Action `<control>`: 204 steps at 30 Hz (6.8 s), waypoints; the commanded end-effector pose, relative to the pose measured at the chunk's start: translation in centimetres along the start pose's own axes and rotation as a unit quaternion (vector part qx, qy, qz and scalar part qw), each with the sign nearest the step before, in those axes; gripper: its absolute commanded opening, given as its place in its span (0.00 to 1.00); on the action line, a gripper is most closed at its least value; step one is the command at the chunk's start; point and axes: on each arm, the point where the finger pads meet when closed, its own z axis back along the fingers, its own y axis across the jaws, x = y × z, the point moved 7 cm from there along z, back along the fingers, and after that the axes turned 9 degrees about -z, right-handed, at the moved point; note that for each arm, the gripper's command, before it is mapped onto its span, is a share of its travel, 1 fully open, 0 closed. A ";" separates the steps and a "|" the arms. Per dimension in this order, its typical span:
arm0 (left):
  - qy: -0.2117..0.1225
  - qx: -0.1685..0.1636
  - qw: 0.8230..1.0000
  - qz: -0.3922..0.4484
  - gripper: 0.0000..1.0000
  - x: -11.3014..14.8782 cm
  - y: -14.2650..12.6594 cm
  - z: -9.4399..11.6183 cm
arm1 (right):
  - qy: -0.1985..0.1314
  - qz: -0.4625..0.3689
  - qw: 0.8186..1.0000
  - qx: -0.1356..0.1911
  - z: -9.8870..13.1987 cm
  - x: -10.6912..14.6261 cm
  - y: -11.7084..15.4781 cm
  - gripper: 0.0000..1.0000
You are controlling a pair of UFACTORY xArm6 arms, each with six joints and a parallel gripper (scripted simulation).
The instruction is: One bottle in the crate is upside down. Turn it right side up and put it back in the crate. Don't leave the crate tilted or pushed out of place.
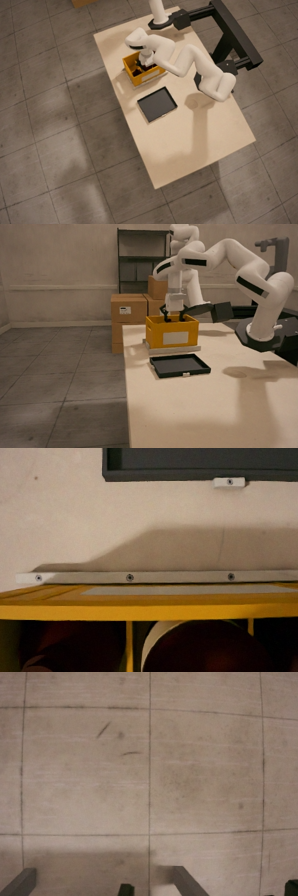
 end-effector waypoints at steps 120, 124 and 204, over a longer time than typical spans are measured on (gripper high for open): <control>-0.001 0.001 1.000 0.000 0.85 0.1 0.1 -3.6 | 0.002 0.000 1.000 0.000 0.2 -0.1 0.0 1.00; -0.001 0.001 1.000 0.000 0.84 0.1 0.1 -3.6 | 0.002 0.000 1.000 0.000 0.2 -0.1 0.0 1.00; -0.001 0.001 1.000 0.000 0.76 0.0 0.1 11.2 | 0.002 0.000 1.000 0.000 0.2 -0.1 0.0 1.00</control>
